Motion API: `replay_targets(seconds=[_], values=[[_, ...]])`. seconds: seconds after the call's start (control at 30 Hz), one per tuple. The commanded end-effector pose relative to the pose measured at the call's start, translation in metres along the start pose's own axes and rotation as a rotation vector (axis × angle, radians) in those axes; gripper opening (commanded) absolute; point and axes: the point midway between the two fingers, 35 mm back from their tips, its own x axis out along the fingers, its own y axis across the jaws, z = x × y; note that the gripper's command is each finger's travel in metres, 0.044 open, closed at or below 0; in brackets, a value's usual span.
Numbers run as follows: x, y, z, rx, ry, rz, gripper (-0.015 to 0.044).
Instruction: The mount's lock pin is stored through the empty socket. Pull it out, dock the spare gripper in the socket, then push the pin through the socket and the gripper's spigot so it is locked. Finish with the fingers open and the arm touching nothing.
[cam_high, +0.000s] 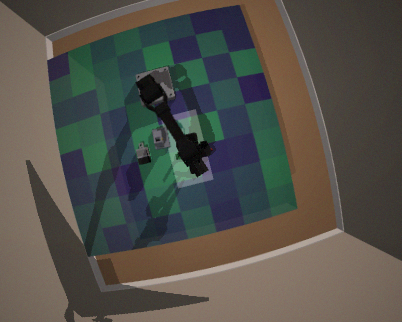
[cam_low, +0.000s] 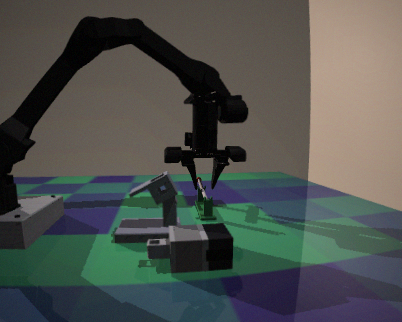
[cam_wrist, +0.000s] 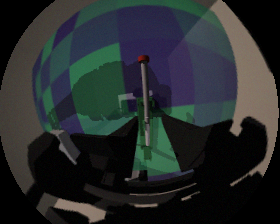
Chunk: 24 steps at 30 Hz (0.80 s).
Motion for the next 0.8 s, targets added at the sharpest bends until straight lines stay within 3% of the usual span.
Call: replay_targets(seconds=[0.0,0.53,0.77], values=[[0.009,0.002,-0.002,0.003,0.007,0.007,0.0180],[0.024,0.004,-0.005,0.004,0.007,0.007,0.0180],[0.024,0.004,-0.005,0.004,0.007,0.007,0.0016]])
